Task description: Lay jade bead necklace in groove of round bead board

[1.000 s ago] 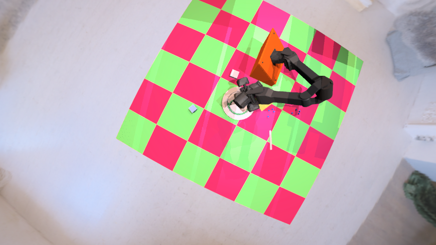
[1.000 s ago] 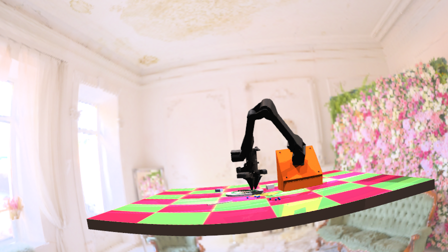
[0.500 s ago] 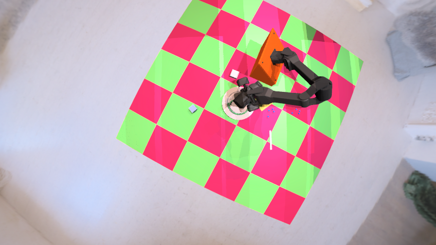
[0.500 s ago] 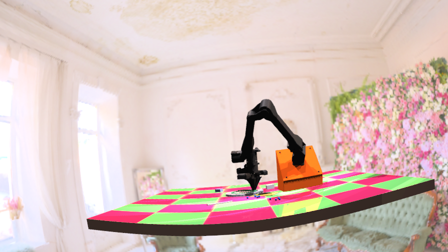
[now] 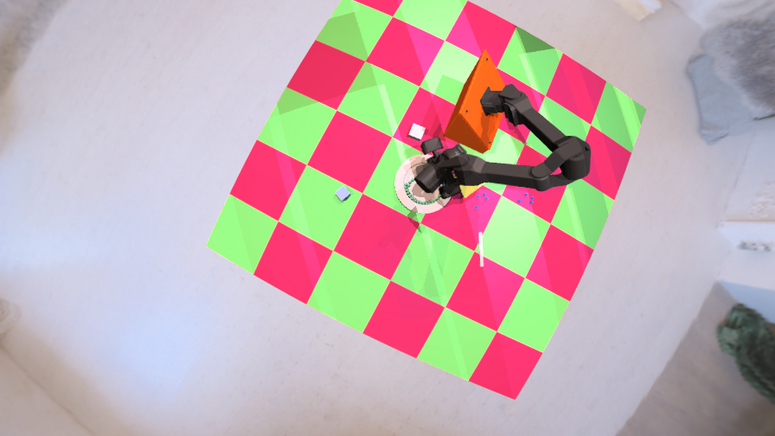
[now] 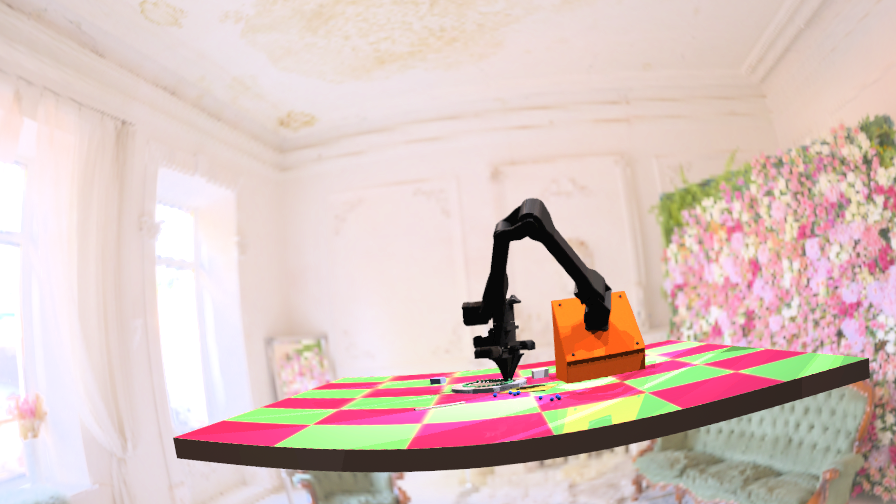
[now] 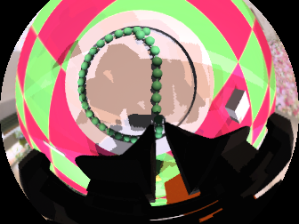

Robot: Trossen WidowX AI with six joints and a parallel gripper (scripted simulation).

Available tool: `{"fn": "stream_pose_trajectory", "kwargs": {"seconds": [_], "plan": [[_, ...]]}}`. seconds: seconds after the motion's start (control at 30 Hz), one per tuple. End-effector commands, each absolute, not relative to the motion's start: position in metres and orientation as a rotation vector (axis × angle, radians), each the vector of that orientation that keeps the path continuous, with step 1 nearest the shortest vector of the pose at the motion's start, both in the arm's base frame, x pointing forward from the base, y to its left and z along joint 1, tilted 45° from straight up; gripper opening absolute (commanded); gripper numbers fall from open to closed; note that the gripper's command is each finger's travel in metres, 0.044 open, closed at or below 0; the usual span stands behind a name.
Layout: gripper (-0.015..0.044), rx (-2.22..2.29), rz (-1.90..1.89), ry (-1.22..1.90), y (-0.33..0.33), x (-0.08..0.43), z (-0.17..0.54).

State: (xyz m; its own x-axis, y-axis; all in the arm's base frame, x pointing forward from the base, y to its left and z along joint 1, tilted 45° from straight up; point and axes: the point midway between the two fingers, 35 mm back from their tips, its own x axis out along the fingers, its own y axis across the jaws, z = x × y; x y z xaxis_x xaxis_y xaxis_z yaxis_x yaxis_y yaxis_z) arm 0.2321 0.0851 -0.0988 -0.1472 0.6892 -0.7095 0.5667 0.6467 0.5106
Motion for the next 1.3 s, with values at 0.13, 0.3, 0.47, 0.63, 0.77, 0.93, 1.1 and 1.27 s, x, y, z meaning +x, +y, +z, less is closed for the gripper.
{"fn": "stream_pose_trajectory", "kwargs": {"seconds": [0.13, 0.3, 0.47, 0.63, 0.77, 0.93, 1.1, 1.27], "plan": [[0.0000, 1.004, 0.147, 1.822, 0.085, 0.232, -0.099], [0.0000, 1.004, 0.147, 1.822, 0.085, 0.232, -0.099], [0.0000, 1.004, 0.147, 1.822, 0.085, 0.232, -0.099], [0.0000, 1.011, 0.145, 1.827, 0.081, 0.231, -0.094], [0.0000, 1.012, 0.145, 1.828, 0.080, 0.229, -0.094], [0.0000, 1.012, 0.144, 1.828, 0.077, 0.220, -0.096], [0.0000, 1.012, 0.144, 1.828, 0.077, 0.220, -0.096], [0.0000, 1.012, 0.144, 1.828, 0.078, 0.220, -0.097]]}}
